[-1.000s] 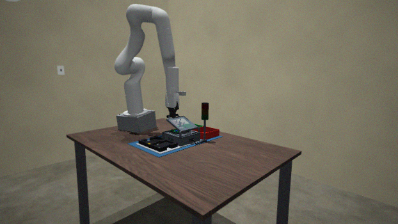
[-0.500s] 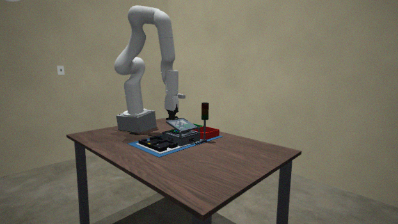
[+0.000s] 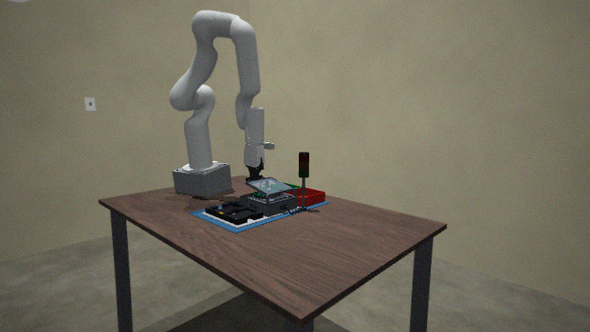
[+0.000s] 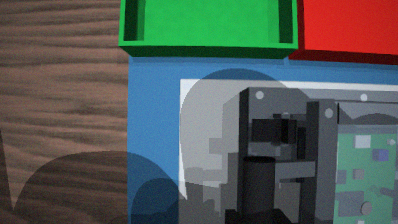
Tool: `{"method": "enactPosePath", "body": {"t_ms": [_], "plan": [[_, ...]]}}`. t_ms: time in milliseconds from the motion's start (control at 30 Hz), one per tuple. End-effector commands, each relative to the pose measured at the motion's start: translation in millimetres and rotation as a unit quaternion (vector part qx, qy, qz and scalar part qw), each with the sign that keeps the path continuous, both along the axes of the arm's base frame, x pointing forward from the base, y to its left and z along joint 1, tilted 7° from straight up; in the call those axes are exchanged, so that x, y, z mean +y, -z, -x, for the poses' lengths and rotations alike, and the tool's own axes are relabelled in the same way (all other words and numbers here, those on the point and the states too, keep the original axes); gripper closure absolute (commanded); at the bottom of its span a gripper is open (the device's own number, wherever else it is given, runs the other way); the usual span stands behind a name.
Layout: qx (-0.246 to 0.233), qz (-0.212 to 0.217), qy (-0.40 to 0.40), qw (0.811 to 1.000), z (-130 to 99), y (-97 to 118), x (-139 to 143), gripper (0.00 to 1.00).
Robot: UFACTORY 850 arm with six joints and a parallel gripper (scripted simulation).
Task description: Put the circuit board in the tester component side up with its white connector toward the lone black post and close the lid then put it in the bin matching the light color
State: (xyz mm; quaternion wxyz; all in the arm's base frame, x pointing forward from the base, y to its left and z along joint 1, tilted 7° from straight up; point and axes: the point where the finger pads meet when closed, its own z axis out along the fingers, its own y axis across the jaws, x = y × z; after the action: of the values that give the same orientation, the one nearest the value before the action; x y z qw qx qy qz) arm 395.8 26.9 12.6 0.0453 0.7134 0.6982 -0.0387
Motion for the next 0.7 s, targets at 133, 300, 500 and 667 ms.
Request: {"method": "enactPosePath", "body": {"t_ms": [133, 300, 500, 667], "plan": [[-0.012, 0.003, -0.001, 1.0, 0.7, 9.4, -1.4, 1.0], [-0.012, 0.003, -0.001, 1.0, 1.0, 12.2, -1.8, 1.0], [-0.012, 0.002, -0.001, 1.0, 1.5, 17.4, -2.2, 1.0], [-0.012, 0.002, -0.001, 1.0, 1.8, 21.4, -2.7, 1.0]]}}
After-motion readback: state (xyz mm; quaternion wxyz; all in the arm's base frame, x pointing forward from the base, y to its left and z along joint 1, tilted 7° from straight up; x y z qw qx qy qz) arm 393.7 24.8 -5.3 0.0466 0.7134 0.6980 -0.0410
